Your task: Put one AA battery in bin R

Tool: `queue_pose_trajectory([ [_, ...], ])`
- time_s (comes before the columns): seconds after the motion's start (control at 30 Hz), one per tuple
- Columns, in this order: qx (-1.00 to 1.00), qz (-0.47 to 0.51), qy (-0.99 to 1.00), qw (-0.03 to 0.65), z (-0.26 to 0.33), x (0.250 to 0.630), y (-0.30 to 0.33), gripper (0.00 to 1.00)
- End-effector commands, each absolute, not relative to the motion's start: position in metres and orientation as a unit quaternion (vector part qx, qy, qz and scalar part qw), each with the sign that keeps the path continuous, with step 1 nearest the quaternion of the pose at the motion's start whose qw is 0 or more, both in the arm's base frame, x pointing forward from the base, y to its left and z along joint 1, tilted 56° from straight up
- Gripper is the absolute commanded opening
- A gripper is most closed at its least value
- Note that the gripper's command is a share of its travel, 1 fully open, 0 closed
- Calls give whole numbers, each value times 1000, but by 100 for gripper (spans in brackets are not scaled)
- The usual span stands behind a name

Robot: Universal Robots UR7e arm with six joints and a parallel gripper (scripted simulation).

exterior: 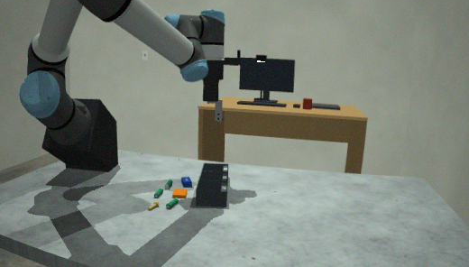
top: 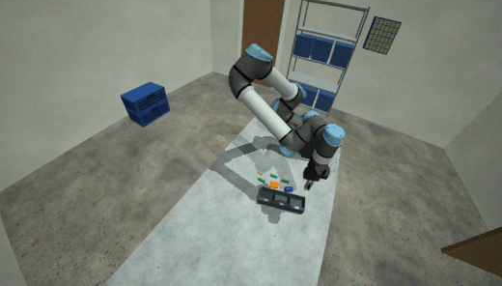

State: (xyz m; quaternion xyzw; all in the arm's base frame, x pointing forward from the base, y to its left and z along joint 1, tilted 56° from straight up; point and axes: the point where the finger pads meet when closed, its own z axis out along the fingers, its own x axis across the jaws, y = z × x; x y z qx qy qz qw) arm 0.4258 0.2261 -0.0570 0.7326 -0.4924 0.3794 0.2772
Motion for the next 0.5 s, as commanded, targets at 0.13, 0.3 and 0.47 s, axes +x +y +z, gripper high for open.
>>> queue_pose_trajectory([
  [0.13,705,392,-530,262,-53,419,213,60],
  [0.3,663,410,-581,232,-47,411,190,60],
  [0.47,625,424,-622,207,-38,396,152,60],
])
